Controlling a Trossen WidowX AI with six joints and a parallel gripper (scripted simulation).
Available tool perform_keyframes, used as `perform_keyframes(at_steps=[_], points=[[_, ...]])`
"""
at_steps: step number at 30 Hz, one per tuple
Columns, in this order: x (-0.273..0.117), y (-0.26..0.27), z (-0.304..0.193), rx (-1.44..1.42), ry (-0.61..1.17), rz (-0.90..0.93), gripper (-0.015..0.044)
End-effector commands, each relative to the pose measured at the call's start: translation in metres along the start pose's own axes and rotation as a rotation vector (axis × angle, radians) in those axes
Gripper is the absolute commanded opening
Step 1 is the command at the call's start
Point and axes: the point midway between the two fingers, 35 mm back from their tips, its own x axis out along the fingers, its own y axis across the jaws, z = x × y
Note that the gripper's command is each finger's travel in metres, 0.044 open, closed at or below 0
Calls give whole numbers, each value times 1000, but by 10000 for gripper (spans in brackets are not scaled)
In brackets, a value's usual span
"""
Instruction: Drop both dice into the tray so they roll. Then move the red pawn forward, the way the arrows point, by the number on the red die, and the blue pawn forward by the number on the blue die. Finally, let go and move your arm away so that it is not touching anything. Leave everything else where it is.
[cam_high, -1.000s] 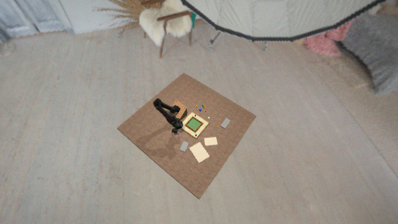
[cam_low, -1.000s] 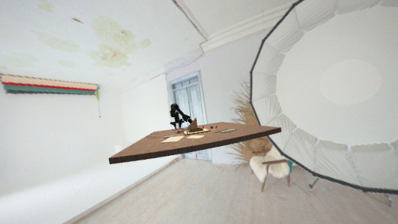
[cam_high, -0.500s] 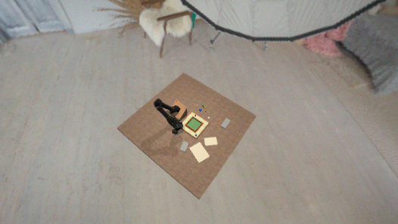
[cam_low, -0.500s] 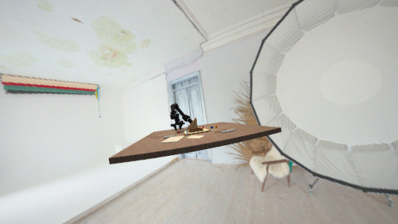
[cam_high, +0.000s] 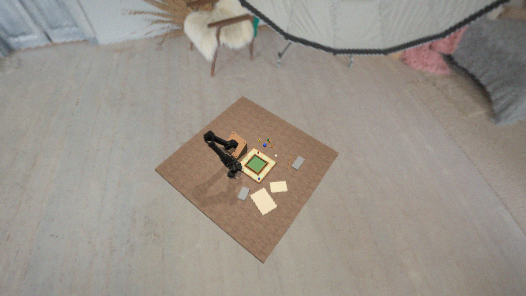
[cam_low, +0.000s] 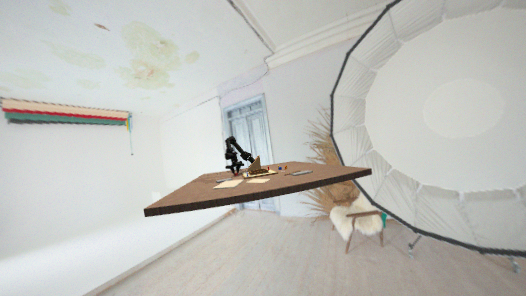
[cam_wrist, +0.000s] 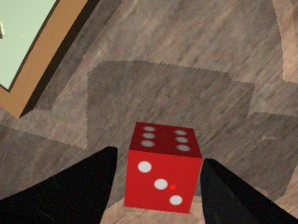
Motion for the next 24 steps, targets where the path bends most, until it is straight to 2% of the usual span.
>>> perform_keyframes(at_steps=[1,7,10,24], points=[[1,0,1,-2,-5,0,111],[1,0,1,-2,-5,0,71],[-2,0,2,-2,-7,2,0],[-62,1,11,1,-21,25,0]])
